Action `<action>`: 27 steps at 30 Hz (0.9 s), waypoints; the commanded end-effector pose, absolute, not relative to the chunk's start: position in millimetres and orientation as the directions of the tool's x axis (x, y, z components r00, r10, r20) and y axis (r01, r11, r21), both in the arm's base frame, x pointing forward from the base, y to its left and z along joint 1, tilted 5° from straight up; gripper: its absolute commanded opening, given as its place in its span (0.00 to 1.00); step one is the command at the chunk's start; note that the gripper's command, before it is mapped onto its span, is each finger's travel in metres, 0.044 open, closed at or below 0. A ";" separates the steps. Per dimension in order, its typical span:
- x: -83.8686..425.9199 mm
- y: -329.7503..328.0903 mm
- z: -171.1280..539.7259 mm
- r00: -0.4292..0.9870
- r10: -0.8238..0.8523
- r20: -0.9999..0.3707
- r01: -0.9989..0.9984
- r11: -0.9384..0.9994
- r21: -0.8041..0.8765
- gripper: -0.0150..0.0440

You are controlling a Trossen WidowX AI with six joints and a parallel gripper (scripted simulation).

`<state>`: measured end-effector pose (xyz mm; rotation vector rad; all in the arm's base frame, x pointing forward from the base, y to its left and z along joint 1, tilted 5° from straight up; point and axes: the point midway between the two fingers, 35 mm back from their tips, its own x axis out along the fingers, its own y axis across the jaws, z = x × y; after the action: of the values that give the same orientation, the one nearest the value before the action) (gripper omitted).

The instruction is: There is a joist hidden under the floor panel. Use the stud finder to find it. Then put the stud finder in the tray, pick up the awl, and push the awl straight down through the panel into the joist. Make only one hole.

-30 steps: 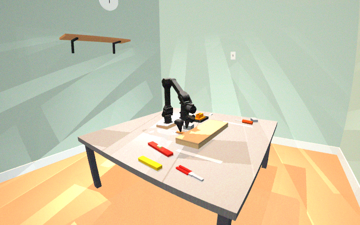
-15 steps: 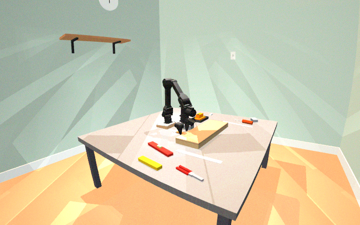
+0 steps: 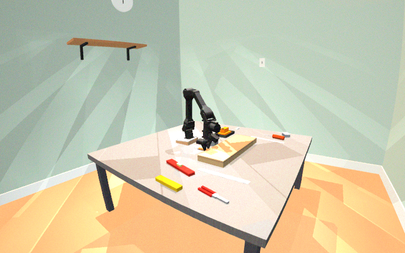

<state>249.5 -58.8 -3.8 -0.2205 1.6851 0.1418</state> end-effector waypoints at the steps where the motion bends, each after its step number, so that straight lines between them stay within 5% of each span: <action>1: 249.7 -59.5 -4.3 -0.115 -0.066 -0.991 -0.231 0.972 -0.038 0.42; 10: 250.6 -59.5 -1.6 -0.115 -0.066 -0.991 -0.231 0.972 -0.038 0.25; 27: 259.0 -54.8 96.1 -0.114 -0.066 -0.991 -0.231 0.972 -0.038 0.25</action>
<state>259.2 -56.0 75.1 -0.2252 1.6959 0.1478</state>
